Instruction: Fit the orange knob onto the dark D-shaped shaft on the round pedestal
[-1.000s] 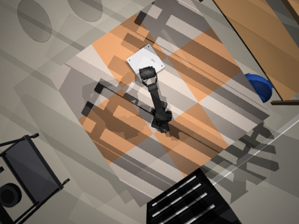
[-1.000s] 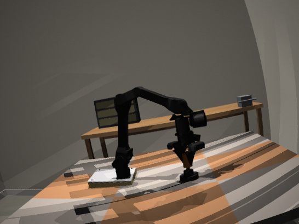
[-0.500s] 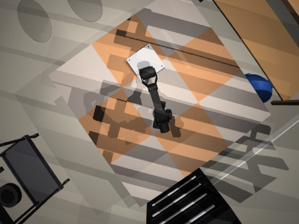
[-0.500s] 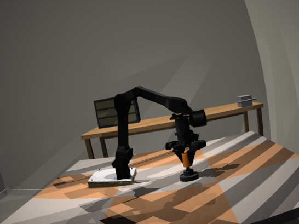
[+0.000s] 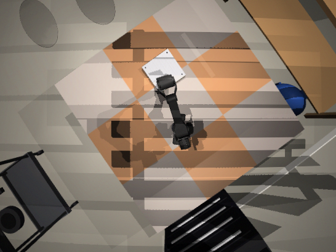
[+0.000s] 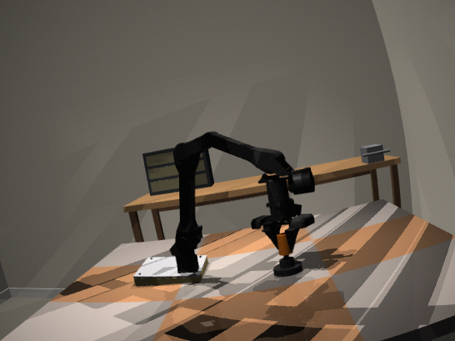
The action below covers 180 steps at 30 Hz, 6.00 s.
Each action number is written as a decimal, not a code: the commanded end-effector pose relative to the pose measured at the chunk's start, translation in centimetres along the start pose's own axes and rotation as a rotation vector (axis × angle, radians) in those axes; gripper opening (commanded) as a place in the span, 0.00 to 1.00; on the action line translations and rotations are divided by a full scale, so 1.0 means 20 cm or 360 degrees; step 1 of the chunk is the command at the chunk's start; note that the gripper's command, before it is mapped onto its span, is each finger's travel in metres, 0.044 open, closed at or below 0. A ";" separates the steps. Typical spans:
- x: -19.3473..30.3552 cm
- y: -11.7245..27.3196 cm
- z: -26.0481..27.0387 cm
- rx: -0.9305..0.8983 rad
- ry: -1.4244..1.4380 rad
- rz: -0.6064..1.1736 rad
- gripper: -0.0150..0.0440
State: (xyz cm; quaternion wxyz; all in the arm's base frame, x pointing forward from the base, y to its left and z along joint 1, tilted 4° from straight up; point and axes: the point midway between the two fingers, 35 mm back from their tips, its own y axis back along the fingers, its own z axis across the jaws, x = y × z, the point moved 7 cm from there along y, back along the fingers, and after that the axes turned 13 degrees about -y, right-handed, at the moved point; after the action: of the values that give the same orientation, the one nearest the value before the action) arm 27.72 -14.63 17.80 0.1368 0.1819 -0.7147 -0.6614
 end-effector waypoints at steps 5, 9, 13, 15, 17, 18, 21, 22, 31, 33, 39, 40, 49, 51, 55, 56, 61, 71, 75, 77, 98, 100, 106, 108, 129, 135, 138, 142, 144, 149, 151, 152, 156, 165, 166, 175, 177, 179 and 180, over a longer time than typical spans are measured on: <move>0.00 0.00 0.00 -0.0005 0.0009 -0.0007 0.25; 0.00 -0.01 0.00 -0.0005 0.0009 -0.0007 0.25; 0.00 -0.01 0.01 -0.0005 0.0009 -0.0007 0.25; 0.00 -0.01 0.01 -0.0005 0.0009 -0.0007 0.25; 0.00 0.01 0.01 -0.0005 0.0009 -0.0007 0.25; 0.00 0.01 0.01 -0.0005 0.0009 -0.0007 0.25; 0.00 0.02 0.01 -0.0005 0.0009 -0.0007 0.25; 0.00 0.02 0.01 -0.0005 0.0023 -0.0007 0.25; 0.00 0.01 0.00 -0.0004 0.0343 -0.0007 0.25; 0.00 0.01 0.00 -0.0004 0.0343 -0.0007 0.25; 0.00 0.00 0.00 -0.0004 0.0343 -0.0007 0.25; 0.00 0.00 0.01 -0.0004 0.0343 -0.0007 0.25; 0.00 -0.01 0.01 -0.0004 0.0343 -0.0007 0.25; 0.00 -0.01 0.01 -0.0004 0.0343 -0.0007 0.25; 0.00 0.00 0.00 -0.0004 0.0343 -0.0007 0.25; 0.00 0.01 0.00 -0.0004 0.0343 -0.0007 0.25; 0.00 0.02 0.00 -0.0004 0.0383 -0.0007 0.25; 0.00 0.00 0.00 -0.0003 0.0676 -0.0008 0.25; 0.00 0.00 0.01 -0.0004 0.0676 -0.0008 0.25; 0.00 0.00 0.01 -0.0004 0.0676 -0.0008 0.25; 0.00 0.01 0.00 -0.0003 0.0676 -0.0008 0.25; 0.00 0.01 0.00 -0.0003 0.0676 -0.0008 0.25; 0.00 0.02 0.00 -0.0003 0.0813 -0.0008 0.25; 0.00 0.02 0.00 -0.0003 0.0944 -0.0008 0.25; 0.00 0.00 0.00 -0.0003 0.1009 -0.0008 0.25; 0.00 0.02 0.00 -0.0003 0.1009 -0.0008 0.25; 0.00 0.02 0.00 -0.0003 0.1092 -0.0008 0.25; 0.00 0.02 0.00 -0.0002 0.1325 -0.0008 0.25; 0.00 0.01 0.00 -0.0002 0.1343 -0.0008 0.25; 0.00 0.00 0.01 -0.0002 0.1343 -0.0008 0.25; 0.00 0.00 0.00 -0.0002 0.1343 -0.0008 0.25; 0.00 0.00 0.00 -0.0002 0.1343 -0.0008 0.25; 0.00 0.00 0.00 -0.0002 0.1343 -0.0008 0.25; 0.00 0.00 0.00 -0.0002 0.1343 -0.0008 0.25; 0.00 0.00 0.00 -0.0002 0.1343 -0.0008 0.25; 0.00 -0.01 0.00 -0.0002 0.1343 -0.0008 0.25; 0.00 -0.01 0.00 -0.0002 0.1343 -0.0008 0.25; 0.00 -0.01 0.00 -0.0002 0.1343 -0.0008 0.25; 0.00 0.00 0.01 -0.0002 0.1343 -0.0008 0.25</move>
State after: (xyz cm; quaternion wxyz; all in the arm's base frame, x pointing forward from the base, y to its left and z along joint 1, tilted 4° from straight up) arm 27.65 -14.60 17.69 0.4162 0.4355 -0.5965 -0.5303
